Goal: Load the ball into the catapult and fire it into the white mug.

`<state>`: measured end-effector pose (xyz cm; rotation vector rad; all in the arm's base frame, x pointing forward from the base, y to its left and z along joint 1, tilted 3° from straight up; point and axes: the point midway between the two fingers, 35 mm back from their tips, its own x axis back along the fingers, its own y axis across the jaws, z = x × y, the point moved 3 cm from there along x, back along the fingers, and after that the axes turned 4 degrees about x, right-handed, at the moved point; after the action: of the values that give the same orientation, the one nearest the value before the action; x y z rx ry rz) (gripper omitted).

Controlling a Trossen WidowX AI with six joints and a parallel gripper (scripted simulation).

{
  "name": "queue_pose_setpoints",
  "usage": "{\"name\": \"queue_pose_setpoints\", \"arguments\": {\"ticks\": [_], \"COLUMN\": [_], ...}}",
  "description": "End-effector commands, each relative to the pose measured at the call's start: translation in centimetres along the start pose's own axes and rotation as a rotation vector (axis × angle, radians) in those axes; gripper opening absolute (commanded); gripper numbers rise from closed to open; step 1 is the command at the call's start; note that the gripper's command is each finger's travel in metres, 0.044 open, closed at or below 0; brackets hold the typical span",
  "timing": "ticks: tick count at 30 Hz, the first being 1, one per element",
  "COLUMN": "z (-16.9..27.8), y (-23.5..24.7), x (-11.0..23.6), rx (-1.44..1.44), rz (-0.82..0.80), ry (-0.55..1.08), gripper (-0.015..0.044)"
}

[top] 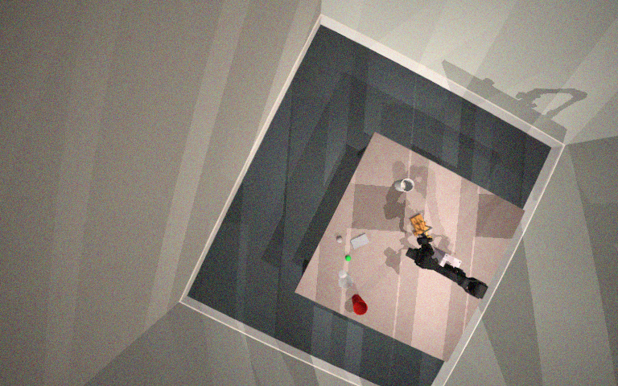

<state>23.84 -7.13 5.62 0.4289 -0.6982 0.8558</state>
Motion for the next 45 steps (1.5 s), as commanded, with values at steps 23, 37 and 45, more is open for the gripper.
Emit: {"name": "queue_pose_setpoints", "arguments": {"ticks": [23,37,45], "z": [-3.0,-4.6,-5.5], "y": [-0.3,-0.3,-0.3], "x": [-3.1,-4.8,-5.8], "rx": [0.010,0.011,0.011], "rz": [-0.001,-0.001,-0.001], "ry": [0.010,0.010,0.010], "gripper": [0.0000,0.0000,0.0000]}}
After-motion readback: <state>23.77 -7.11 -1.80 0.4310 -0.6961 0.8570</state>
